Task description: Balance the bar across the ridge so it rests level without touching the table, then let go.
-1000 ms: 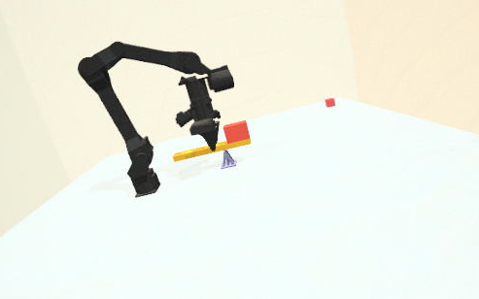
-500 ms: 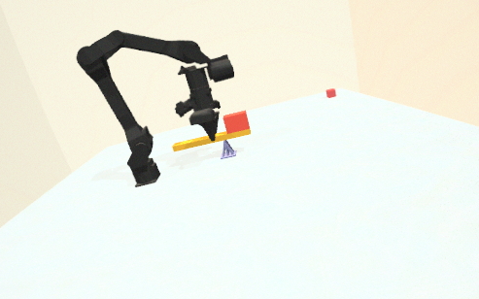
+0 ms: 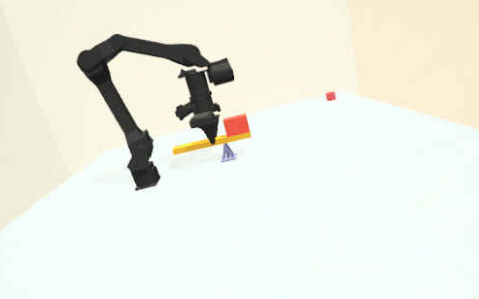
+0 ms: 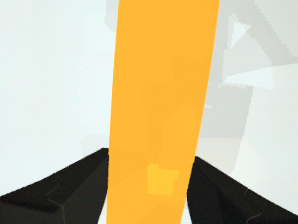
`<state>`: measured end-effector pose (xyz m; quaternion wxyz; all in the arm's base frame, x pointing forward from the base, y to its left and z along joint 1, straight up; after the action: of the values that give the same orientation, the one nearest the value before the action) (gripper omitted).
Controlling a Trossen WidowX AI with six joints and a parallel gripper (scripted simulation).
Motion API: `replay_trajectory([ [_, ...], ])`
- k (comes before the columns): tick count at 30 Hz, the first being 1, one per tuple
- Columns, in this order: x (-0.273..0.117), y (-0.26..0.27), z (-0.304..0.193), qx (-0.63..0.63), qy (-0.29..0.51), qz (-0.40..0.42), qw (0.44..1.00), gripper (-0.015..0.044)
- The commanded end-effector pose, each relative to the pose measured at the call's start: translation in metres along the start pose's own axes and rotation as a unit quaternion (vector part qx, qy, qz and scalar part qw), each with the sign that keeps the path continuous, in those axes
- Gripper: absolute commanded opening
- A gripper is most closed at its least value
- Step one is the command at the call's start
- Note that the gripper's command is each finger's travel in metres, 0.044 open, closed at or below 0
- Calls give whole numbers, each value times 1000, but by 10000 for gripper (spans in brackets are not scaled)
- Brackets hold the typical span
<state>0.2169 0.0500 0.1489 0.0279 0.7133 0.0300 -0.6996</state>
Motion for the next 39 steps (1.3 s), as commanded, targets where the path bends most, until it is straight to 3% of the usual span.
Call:
replay_trajectory([
  [1, 0, 0, 0, 0, 0, 0, 1000, 0],
  [17, 0, 0, 0, 0, 0, 0, 1000, 0],
  [24, 0, 0, 0, 0, 0, 0, 1000, 167],
  [39, 0, 0, 0, 0, 0, 0, 1000, 168],
])
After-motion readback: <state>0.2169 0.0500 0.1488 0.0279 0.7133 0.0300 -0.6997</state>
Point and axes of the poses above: the point midway between the two fingers, 35 mm back from their tips, its own x axis out along the fingers, its own y axis across the jaws, z = x × y, the point moved 5 cm from there along -x, back along the fingers, and after that the axes turned 9 degrees about -x, right-handed, at the moved point
